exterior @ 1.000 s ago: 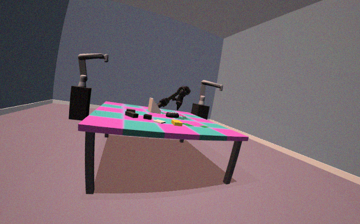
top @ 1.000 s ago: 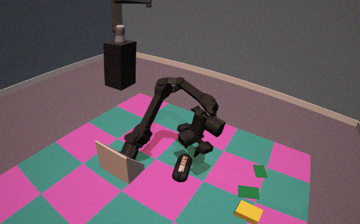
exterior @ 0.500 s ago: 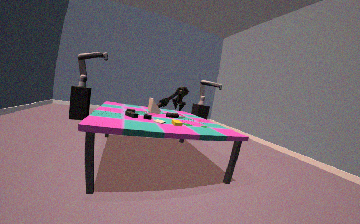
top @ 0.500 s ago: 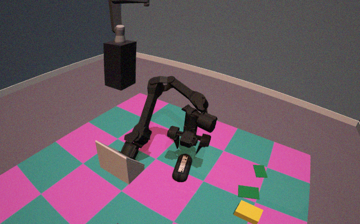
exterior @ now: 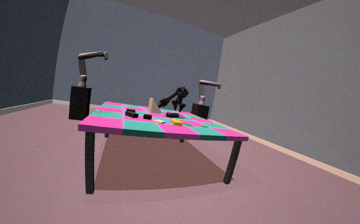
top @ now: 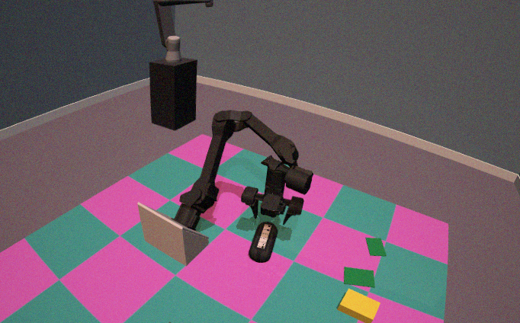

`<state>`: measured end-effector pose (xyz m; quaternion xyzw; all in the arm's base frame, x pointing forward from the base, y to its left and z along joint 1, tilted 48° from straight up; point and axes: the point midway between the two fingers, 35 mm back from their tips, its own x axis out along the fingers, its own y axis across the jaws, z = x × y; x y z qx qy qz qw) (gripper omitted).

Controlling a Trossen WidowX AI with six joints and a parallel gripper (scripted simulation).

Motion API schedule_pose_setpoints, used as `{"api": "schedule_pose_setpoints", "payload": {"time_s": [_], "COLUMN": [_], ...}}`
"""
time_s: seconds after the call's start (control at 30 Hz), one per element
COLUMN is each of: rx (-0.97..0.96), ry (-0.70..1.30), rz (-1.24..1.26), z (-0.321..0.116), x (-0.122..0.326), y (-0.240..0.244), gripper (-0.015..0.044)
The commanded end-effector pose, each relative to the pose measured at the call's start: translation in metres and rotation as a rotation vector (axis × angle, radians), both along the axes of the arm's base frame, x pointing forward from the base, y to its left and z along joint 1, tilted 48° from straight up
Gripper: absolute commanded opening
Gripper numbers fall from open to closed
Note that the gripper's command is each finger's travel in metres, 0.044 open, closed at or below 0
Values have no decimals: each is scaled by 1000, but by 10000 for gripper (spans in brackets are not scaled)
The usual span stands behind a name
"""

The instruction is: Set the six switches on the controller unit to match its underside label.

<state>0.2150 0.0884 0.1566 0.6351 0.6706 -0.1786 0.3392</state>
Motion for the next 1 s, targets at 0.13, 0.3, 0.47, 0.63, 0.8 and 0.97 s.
{"api": "schedule_pose_setpoints", "payload": {"time_s": [0.13,0.3,0.47,0.63,0.8,0.97], "rx": [6,8,11,14,18,19], "ry": [0,-4,-9,-14,-18,-18], "rz": [4,8,12,17,21,22], "z": [-10,-15,-20,-25,-29,-30], "x": [-1,-1,-1,-2,-3,-3], "y": [10,16,22,29,35,35], "gripper": [440,440,440,440,440,361]}}
